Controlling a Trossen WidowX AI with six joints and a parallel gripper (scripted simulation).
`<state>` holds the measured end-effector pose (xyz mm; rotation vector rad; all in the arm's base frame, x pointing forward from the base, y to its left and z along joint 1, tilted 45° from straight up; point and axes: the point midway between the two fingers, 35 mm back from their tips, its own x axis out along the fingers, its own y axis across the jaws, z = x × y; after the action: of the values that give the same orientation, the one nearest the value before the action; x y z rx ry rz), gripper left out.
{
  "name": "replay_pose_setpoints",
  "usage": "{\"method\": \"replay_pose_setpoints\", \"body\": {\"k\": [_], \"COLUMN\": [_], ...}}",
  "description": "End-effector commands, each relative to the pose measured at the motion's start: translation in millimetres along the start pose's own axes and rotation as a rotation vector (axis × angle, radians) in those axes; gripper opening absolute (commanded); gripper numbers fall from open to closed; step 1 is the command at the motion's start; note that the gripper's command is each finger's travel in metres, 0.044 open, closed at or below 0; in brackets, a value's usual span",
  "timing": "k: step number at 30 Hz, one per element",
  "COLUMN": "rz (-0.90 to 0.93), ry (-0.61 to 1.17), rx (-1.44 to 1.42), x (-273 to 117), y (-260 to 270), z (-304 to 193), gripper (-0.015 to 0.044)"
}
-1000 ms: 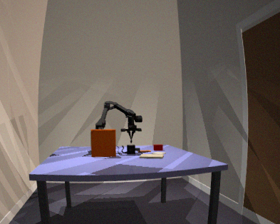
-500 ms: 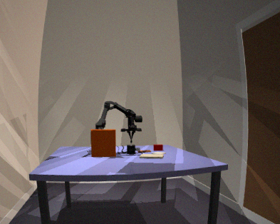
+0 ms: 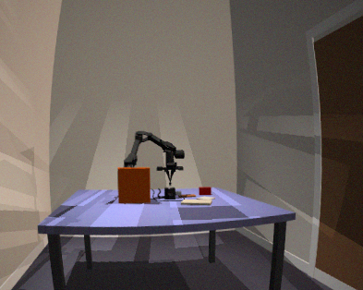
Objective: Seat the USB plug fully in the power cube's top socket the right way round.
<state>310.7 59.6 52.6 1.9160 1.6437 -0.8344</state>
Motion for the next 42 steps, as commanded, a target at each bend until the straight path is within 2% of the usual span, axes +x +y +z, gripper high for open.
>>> {"method": "replay_pose_setpoints", "body": {"k": [1,42], "rz": [-0.003,-0.003], "ry": [0.0,0.0], "rx": [0.005,0.034], "x": [1.5,6.4], "y": [-0.8,-1.9], "z": [0.1,2.0], "gripper": [0.0,0.0]}}
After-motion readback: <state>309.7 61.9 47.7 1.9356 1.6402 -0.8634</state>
